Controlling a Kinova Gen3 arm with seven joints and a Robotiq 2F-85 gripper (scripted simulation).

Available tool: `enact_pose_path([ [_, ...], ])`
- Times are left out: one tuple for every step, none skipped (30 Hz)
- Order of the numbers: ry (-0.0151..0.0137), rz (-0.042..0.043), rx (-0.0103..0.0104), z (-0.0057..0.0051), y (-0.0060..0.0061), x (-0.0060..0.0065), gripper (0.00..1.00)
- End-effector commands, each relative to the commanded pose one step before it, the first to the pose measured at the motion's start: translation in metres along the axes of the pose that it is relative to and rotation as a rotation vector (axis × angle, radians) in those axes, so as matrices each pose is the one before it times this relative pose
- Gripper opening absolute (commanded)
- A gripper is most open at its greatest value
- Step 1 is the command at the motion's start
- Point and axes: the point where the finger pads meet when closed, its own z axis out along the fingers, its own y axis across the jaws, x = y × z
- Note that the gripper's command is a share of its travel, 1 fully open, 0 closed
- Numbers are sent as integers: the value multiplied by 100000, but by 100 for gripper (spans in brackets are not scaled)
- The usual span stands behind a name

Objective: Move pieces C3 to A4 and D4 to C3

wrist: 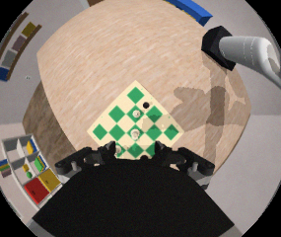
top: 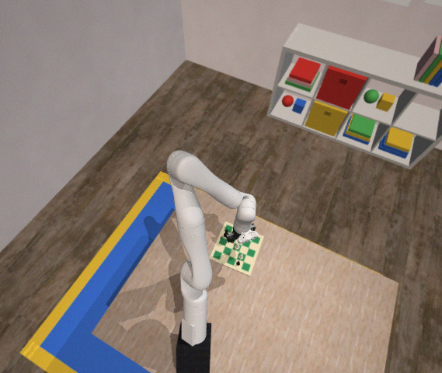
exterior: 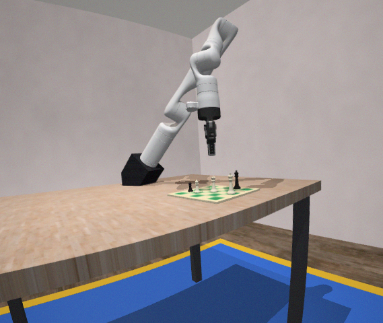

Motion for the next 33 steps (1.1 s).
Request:
enact_pose_path([
  [-40, -18, 132, -37, -35, -11, 100],
  [0, 0, 0, 0, 0, 0, 100],
  [0, 0, 0, 0, 0, 0, 100],
  [0, 0, 0, 0, 0, 0, 100],
  [0, 0, 0, 0, 0, 0, 100],
  [0, 0, 0, 0, 0, 0, 100],
  [0, 0, 0, 0, 0, 0, 100],
  [0, 0, 0, 0, 0, 0, 100],
  [0, 0, 0, 0, 0, 0, 100],
  [0, 0, 0, 0, 0, 0, 100],
  [0, 0, 0, 0, 0, 0, 100],
  [0, 0, 0, 0, 0, 0, 100],
  [0, 0, 0, 0, 0, 0, 100],
  [0, 0, 0, -2, 0, 0, 100],
  [-1, 0, 0, -12, 0, 0, 100],
  [-2, 0, 0, -31, 0, -1, 100],
  [-3, -1, 0, -56, 0, -1, 100],
  [-2, -1, 0, -86, 0, -1, 100],
  [0, 0, 0, -118, 0, 0, 100],
  [6, 1, 1, -152, 1, 2, 100],
  [-5, -1, -1, -193, -1, -2, 100],
  [0, 0, 0, 0, 0, 0, 100],
  [0, 0, 0, 0, 0, 0, 100],
  [2, 0, 0, -229, 0, 1, 100],
  [-2, 0, 0, -269, 0, -1, 100],
  [6, 1, 1, -303, 1, 2, 100],
  [-6, -1, -1, -344, -1, -2, 100],
  [-1, 0, 0, -376, 0, 0, 100],
  [2, 0, 0, -406, 0, 0, 100],
  [2, 0, 0, -429, 0, 1, 100],
  [3, 1, 0, -428, 0, 1, 100],
  [-2, 0, 0, -415, 0, -1, 100],
  [-2, -1, 0, -397, 0, -1, 100],
])
